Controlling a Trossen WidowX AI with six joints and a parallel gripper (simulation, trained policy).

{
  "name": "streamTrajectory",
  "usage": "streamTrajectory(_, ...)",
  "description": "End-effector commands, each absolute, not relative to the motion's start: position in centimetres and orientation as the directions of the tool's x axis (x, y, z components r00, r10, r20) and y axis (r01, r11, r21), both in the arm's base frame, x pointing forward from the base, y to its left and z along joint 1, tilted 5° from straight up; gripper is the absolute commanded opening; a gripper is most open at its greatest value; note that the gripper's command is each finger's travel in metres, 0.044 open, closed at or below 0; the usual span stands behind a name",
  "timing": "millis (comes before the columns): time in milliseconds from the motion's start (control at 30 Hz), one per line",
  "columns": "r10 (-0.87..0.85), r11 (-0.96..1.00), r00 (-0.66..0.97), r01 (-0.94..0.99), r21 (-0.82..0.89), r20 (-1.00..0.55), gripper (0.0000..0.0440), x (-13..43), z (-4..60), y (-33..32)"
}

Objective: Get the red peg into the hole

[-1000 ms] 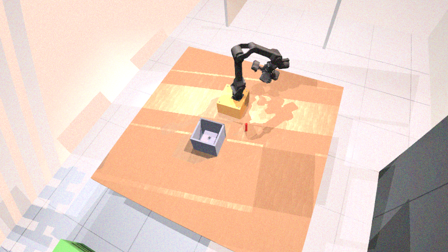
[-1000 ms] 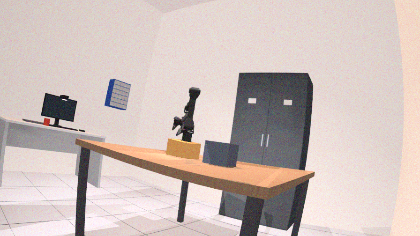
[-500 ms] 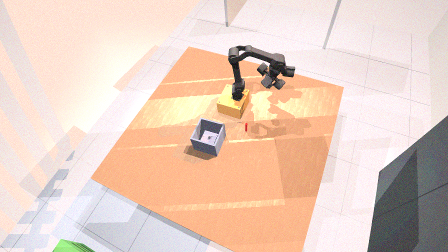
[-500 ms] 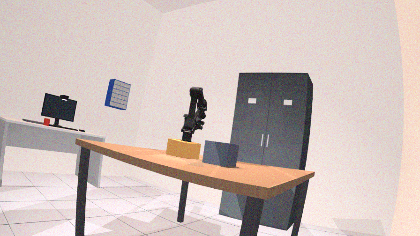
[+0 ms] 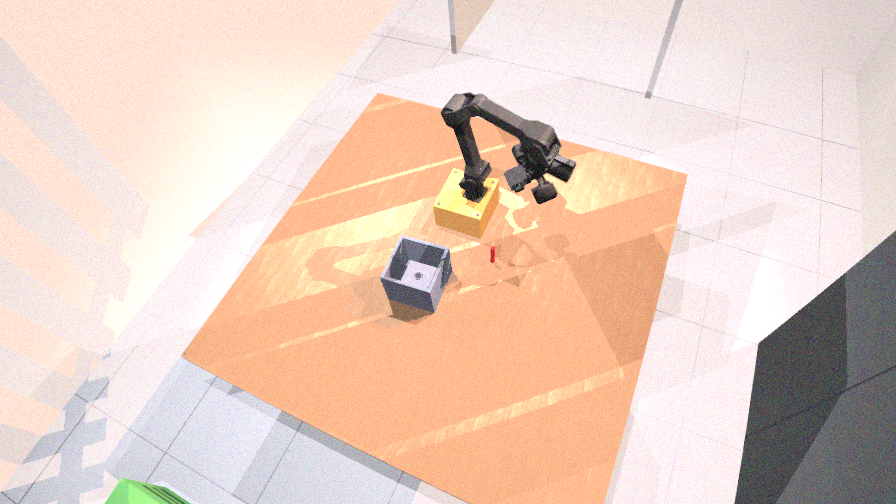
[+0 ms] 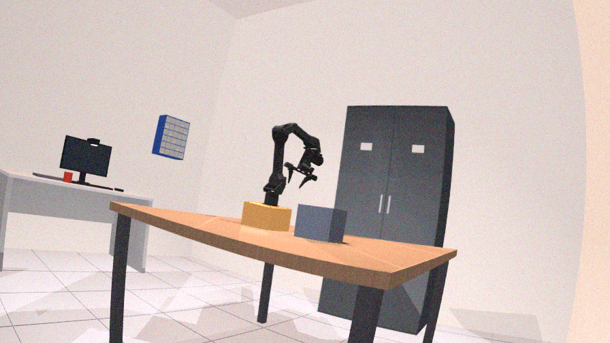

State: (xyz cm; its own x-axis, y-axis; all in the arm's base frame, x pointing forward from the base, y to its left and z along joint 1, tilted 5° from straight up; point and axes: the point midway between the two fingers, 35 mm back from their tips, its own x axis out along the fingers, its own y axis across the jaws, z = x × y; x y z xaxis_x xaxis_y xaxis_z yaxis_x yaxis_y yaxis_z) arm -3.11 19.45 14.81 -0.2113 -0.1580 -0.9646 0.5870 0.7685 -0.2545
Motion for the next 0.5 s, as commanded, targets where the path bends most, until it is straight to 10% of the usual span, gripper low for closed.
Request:
streamTrajectory(0,-0.107,0.744,-0.193,0.636,-0.208,-0.975,0.0296,-1.1,16.0,19.4)
streamTrajectory(467,0.021,0.642,-0.090,0.765,-0.055,-0.996,0.0357,5.1,19.1,17.7)
